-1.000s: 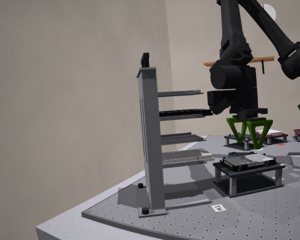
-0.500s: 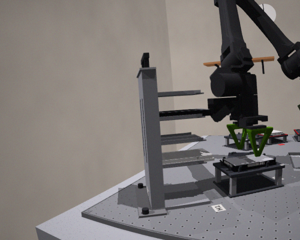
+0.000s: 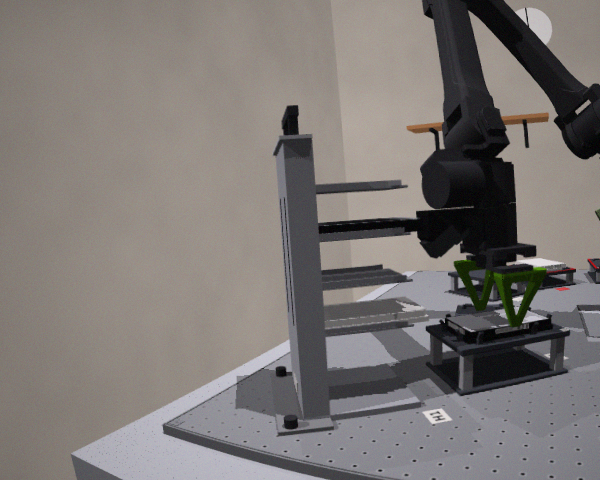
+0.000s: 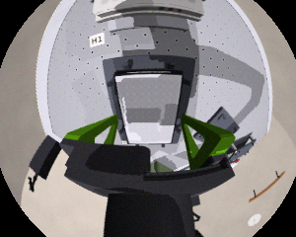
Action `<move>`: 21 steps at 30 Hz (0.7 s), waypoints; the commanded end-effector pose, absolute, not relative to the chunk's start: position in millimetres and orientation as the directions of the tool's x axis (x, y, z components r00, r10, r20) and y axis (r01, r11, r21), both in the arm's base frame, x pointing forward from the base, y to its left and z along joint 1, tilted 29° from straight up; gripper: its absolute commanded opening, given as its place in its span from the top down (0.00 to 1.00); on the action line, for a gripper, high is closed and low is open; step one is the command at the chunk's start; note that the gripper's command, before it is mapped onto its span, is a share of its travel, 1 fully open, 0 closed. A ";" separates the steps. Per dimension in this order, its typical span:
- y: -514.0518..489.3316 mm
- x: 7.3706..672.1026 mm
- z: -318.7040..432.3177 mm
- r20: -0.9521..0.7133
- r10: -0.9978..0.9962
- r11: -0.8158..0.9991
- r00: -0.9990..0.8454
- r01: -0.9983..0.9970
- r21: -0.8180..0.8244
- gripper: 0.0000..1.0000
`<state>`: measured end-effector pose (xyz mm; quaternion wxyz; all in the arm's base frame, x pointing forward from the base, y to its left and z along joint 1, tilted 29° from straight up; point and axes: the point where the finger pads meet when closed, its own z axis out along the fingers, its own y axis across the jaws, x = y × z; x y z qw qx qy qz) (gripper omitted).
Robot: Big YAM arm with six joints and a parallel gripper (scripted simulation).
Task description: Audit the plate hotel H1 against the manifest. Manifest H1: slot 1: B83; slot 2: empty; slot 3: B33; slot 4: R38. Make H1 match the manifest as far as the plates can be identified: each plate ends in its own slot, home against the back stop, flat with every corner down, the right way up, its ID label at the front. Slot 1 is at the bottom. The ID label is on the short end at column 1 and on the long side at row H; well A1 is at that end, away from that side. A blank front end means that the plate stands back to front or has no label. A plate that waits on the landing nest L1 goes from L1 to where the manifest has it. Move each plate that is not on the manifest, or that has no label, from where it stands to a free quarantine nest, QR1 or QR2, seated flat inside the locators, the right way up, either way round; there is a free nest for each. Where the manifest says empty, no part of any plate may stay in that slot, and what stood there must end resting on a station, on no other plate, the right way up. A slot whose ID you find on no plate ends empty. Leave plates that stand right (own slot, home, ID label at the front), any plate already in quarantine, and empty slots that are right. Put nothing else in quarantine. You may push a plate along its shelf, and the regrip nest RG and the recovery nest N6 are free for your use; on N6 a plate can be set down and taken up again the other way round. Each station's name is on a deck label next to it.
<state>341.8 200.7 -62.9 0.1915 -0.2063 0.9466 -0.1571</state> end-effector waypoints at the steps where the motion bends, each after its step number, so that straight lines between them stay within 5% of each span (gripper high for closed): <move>1: 202.1 351.8 -65.3 -0.309 -0.455 0.866 -0.835 -0.333 -0.374 0.00; 15: 205.0 353.2 -68.5 -0.317 -0.457 0.866 -0.831 -0.335 -0.371 0.00; 16: 205.0 353.2 -68.5 -0.317 -0.457 0.866 -0.831 -0.335 -0.371 0.14; 21: 205.0 353.2 -68.5 -0.317 -0.457 0.866 -0.831 -0.335 -0.371 0.14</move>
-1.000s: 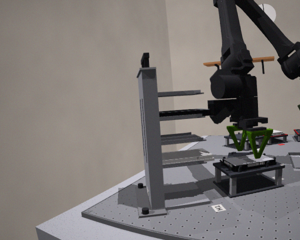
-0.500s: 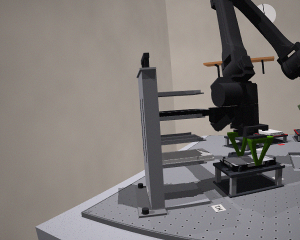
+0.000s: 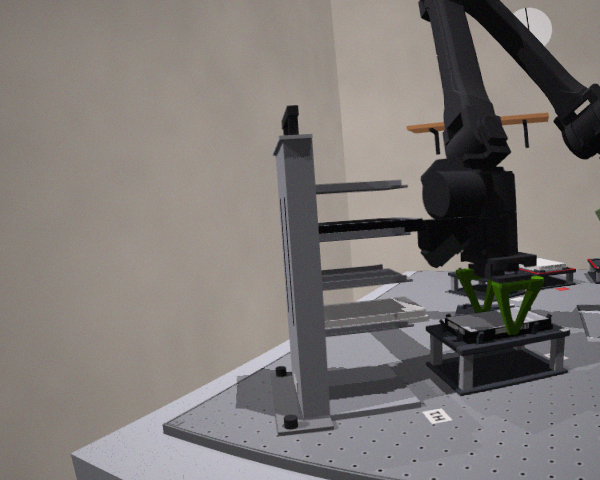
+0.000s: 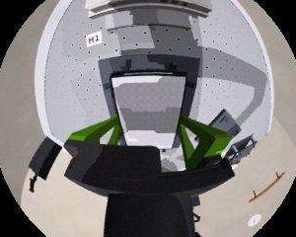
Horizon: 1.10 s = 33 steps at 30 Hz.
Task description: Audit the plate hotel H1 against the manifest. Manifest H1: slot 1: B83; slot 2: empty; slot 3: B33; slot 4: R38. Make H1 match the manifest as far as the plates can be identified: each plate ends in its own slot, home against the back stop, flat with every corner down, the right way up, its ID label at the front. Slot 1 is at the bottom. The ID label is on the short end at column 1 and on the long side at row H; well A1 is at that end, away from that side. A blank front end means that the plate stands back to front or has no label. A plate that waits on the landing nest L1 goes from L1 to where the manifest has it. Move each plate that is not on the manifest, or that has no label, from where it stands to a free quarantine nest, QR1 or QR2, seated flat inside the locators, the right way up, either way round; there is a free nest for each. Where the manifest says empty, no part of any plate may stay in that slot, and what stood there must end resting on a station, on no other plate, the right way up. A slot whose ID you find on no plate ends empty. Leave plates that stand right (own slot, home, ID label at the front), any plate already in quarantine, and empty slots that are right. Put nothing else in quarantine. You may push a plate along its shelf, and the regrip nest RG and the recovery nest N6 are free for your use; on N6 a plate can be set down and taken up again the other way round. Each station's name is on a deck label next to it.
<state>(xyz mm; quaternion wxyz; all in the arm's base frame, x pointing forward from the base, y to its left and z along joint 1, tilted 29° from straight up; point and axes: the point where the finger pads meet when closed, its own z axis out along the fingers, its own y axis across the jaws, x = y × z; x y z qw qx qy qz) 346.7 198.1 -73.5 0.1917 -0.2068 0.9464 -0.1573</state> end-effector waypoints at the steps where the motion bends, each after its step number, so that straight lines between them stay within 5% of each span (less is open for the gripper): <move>1: 205.0 353.2 -68.5 -0.317 -0.457 0.866 -0.831 -0.335 -0.371 0.14; 33: 209.4 342.6 -53.6 -0.316 -0.458 0.866 -0.831 -0.336 -0.371 0.14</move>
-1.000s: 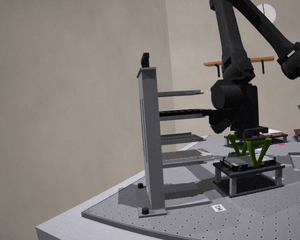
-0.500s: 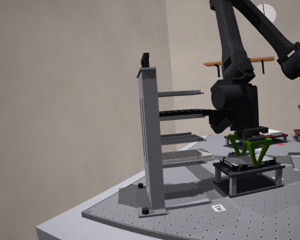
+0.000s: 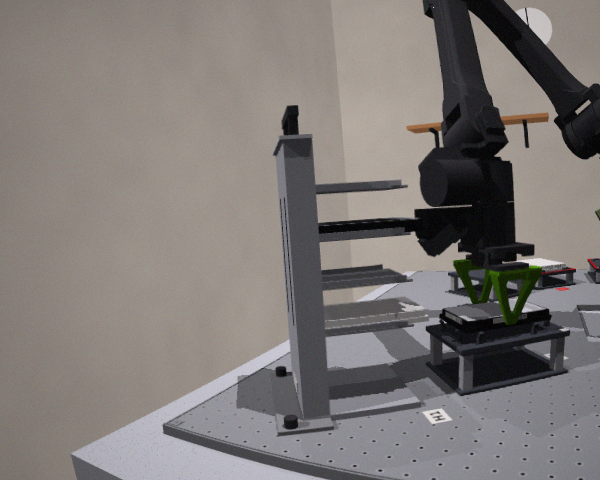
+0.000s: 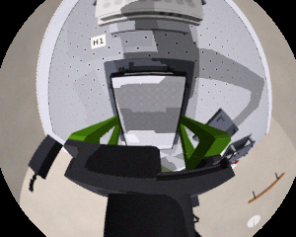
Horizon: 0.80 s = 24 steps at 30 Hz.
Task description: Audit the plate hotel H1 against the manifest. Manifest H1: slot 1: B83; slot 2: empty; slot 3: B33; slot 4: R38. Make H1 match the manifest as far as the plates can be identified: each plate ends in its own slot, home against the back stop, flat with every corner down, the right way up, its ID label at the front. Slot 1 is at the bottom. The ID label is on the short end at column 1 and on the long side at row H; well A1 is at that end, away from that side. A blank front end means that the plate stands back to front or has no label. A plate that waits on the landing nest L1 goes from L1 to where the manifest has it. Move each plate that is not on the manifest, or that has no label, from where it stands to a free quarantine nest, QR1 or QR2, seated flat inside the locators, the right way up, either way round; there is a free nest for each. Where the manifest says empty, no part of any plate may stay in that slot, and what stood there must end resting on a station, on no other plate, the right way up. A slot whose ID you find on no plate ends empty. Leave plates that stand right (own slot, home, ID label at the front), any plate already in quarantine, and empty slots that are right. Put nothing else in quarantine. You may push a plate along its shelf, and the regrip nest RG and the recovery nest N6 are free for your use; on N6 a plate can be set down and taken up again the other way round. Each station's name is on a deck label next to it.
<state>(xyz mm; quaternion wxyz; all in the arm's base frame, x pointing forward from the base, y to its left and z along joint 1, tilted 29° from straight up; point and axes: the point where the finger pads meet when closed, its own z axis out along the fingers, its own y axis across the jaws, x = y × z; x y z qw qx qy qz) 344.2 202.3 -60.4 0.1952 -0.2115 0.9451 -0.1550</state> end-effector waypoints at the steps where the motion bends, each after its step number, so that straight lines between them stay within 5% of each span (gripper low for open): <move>1: 207.4 339.7 -59.1 -0.300 -0.462 0.861 -0.835 -0.341 -0.376 0.14; 24: 216.8 333.9 -31.2 -0.324 -0.459 0.867 -0.827 -0.337 -0.367 0.14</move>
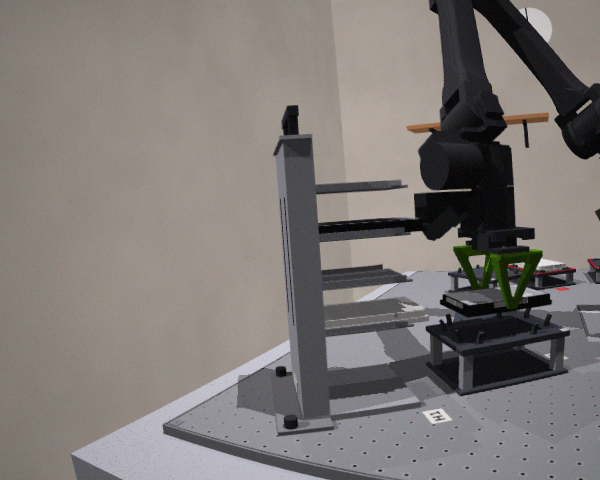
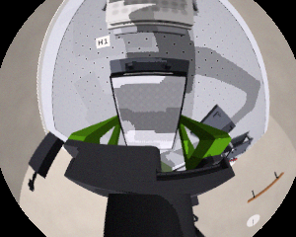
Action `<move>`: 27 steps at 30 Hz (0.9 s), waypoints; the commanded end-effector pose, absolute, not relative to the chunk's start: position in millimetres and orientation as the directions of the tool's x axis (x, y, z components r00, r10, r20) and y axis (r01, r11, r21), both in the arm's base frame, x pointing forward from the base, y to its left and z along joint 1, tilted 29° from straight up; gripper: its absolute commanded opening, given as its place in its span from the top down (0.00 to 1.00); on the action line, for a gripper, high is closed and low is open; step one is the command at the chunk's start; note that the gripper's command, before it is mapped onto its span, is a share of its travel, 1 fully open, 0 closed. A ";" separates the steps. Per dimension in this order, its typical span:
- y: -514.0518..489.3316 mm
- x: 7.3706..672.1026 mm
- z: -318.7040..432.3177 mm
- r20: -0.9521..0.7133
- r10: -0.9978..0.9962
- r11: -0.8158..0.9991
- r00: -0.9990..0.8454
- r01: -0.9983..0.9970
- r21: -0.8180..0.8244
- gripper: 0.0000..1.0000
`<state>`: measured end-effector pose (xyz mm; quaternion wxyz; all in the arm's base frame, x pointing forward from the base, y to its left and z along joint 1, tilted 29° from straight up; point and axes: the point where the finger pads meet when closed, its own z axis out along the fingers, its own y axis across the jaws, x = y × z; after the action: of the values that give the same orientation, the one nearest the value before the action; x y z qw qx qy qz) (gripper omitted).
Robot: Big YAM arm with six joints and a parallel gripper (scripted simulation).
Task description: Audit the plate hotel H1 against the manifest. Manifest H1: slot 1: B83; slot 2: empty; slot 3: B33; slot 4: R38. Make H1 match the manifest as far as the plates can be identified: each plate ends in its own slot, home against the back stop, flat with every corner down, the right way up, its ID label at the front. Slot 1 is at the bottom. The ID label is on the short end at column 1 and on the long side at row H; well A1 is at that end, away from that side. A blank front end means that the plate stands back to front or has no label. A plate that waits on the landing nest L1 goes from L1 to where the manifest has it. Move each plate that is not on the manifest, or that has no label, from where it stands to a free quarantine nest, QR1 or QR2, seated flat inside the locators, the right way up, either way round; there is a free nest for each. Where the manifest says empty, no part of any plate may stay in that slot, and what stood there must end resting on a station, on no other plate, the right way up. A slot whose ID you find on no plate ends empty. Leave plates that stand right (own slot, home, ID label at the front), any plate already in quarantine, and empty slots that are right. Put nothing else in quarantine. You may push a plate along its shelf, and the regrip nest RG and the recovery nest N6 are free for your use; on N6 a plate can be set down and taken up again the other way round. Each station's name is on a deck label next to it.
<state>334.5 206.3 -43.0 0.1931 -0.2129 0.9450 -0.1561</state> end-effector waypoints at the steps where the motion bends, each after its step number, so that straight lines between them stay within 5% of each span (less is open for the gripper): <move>1: 217.1 333.8 -30.1 -0.325 -0.459 0.867 -0.827 -0.337 -0.367 0.14; 27: 226.2 328.5 -7.0 -0.336 -0.456 0.871 -0.824 -0.334 -0.361 0.14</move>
<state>323.4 211.5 -21.4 0.1932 -0.2137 0.9448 -0.1557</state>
